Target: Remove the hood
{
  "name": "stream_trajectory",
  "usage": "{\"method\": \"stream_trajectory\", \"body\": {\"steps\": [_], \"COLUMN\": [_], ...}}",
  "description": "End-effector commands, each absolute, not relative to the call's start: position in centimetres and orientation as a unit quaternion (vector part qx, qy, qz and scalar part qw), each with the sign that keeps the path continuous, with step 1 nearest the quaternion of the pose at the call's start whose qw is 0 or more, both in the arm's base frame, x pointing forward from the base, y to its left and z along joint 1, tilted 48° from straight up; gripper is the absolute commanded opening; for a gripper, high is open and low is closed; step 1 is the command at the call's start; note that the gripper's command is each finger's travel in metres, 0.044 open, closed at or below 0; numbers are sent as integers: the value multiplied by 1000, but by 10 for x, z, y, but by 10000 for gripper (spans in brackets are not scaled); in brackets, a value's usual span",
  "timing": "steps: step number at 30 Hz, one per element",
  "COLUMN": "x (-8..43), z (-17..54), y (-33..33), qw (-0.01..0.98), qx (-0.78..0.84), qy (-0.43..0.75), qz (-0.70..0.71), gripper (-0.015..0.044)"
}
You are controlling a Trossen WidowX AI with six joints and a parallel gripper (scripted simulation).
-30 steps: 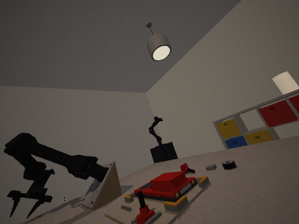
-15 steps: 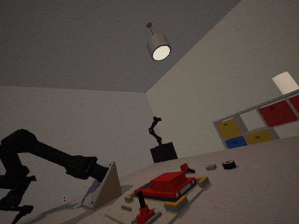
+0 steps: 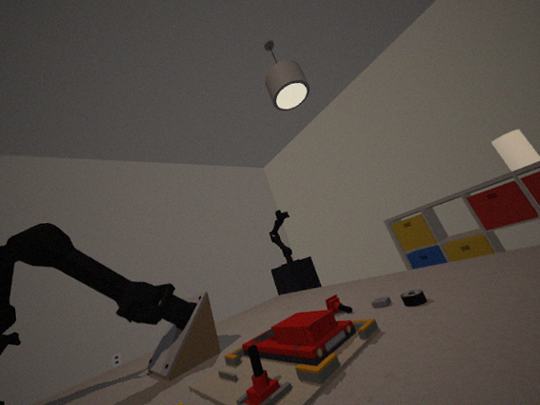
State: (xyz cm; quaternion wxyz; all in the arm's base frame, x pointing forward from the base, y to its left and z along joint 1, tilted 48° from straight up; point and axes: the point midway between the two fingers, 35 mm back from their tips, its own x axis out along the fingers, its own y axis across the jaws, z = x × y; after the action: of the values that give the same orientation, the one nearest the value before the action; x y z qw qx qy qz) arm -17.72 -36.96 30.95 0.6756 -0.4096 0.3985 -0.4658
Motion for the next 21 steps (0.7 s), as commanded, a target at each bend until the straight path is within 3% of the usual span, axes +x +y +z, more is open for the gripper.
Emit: {"method": "stream_trajectory", "body": {"steps": [1,21], "x": [-140,97], "z": [331,363], "y": [-381,-396], "qw": [697,837], "qx": [-405,-361], "qy": [362,206], "qz": [-469,-356], "gripper": [440,440]}}
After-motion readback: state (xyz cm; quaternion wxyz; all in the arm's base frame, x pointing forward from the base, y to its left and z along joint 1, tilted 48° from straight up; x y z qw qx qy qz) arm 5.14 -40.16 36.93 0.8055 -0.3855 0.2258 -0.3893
